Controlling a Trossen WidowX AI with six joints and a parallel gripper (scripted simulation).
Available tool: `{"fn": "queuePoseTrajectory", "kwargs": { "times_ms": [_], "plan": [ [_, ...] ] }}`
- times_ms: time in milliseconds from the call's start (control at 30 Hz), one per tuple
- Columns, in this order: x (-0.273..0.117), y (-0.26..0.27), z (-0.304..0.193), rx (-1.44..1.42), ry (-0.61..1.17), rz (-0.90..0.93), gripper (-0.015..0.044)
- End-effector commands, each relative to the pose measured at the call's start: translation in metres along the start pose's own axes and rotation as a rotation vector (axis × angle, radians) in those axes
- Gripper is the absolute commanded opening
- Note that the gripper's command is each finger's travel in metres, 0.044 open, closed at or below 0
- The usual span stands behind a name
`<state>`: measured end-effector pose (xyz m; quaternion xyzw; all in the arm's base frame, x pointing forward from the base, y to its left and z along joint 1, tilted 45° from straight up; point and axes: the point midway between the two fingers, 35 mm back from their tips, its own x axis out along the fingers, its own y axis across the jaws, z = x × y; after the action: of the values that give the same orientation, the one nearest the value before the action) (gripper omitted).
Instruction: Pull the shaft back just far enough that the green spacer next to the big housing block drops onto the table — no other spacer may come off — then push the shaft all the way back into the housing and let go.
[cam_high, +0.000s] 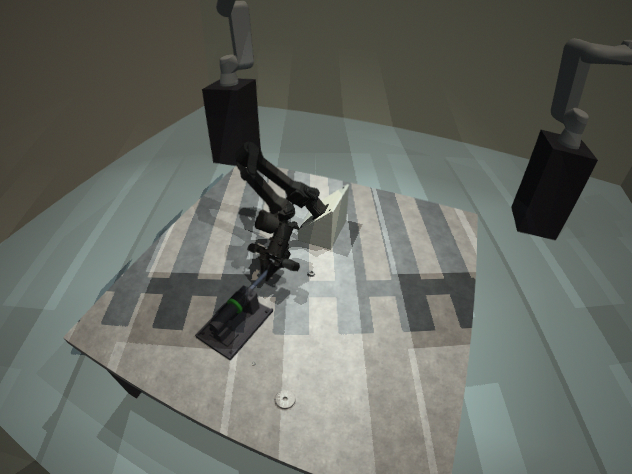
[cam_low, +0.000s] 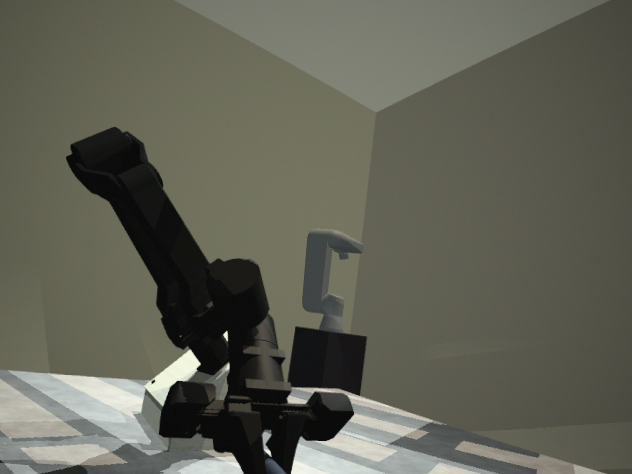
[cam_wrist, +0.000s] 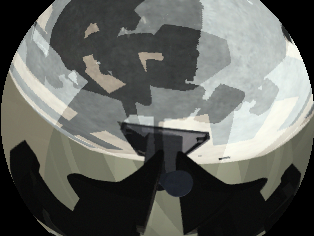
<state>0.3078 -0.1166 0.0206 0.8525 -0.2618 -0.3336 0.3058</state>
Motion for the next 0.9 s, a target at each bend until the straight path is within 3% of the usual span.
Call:
{"fn": "queuePoseTrajectory", "kwargs": {
  "times_ms": [0, 867],
  "plan": [
    [-0.0009, 0.0000, 0.0005, 0.004, 0.001, 0.000, 0.0000],
    [-0.0026, 0.0000, 0.0023, 0.004, 0.001, 0.000, 0.0000]
  ]
}}
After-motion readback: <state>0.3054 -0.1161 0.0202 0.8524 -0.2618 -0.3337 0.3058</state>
